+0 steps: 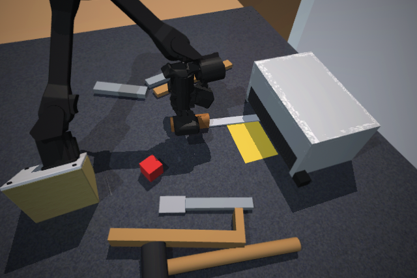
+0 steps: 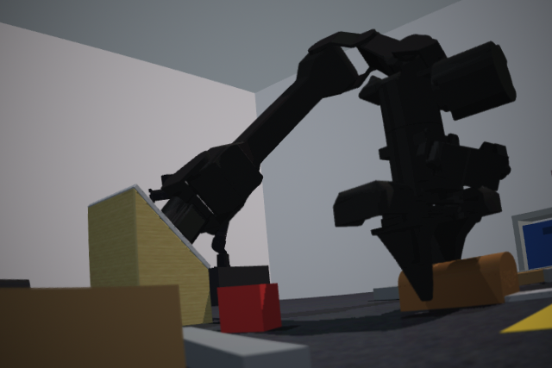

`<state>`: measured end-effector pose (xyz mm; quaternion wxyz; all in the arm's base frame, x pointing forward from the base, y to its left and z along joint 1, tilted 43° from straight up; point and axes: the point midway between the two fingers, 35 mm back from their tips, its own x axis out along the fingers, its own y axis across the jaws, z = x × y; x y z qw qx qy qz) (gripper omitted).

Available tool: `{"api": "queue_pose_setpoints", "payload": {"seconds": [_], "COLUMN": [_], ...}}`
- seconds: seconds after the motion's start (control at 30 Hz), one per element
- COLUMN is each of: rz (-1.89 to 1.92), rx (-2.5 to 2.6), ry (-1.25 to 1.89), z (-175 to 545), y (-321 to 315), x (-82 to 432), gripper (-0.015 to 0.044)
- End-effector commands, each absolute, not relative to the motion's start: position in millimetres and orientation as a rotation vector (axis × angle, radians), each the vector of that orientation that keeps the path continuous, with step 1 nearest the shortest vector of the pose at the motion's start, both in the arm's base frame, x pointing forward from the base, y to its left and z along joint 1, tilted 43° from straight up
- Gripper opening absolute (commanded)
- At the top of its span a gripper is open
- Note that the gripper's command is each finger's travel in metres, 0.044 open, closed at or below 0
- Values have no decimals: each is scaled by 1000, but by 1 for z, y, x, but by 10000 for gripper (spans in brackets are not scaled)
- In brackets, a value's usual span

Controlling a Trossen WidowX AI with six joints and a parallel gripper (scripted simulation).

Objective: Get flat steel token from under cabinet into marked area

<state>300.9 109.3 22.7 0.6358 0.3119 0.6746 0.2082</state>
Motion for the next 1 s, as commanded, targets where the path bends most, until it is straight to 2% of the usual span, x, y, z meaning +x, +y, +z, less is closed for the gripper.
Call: {"api": "queue_pose_setpoints", "payload": {"seconds": [0.0, 0.97], "rz": [473, 472], "rx": [715, 716], "ry": [1547, 1549], "z": [23, 27], "y": [110, 116], "x": [293, 260], "gripper": [0, 0]}}
